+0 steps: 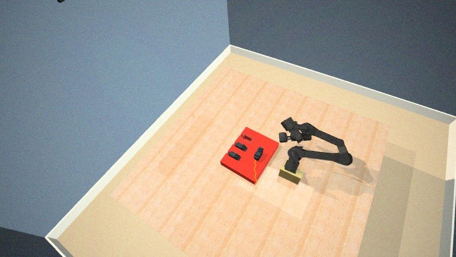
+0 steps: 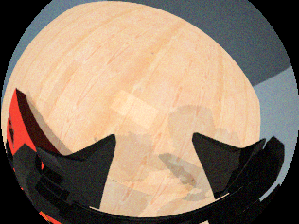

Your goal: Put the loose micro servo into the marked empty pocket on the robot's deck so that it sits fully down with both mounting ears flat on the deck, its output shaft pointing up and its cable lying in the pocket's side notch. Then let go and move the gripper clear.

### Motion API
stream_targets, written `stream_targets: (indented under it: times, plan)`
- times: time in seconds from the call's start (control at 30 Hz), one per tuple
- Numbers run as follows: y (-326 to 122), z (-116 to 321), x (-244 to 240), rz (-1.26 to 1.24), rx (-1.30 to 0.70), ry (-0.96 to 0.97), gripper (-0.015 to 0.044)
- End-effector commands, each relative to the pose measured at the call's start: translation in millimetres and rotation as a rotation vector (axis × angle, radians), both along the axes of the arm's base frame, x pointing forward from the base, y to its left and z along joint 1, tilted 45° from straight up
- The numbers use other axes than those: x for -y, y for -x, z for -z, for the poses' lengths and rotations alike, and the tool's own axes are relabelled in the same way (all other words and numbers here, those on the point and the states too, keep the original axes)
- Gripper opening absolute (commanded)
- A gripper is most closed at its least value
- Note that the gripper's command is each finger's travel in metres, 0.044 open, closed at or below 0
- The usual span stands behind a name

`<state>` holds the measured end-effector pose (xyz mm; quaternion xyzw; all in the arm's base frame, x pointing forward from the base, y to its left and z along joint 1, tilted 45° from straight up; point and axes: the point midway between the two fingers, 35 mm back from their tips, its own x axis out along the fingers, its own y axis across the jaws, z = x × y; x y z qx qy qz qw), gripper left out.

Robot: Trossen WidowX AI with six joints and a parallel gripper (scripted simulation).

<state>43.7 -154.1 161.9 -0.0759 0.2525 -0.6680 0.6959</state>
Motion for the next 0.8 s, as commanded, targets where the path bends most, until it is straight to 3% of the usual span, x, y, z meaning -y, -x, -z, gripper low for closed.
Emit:
stream_targets:
  times: [0.0, 0.77]
  plan:
    - [0, 0, 0, -0.002, -0.002, -0.001, 0.0426]
    - [-70, 0, -25, -0.380, -0.488, -0.176, 0.0440]
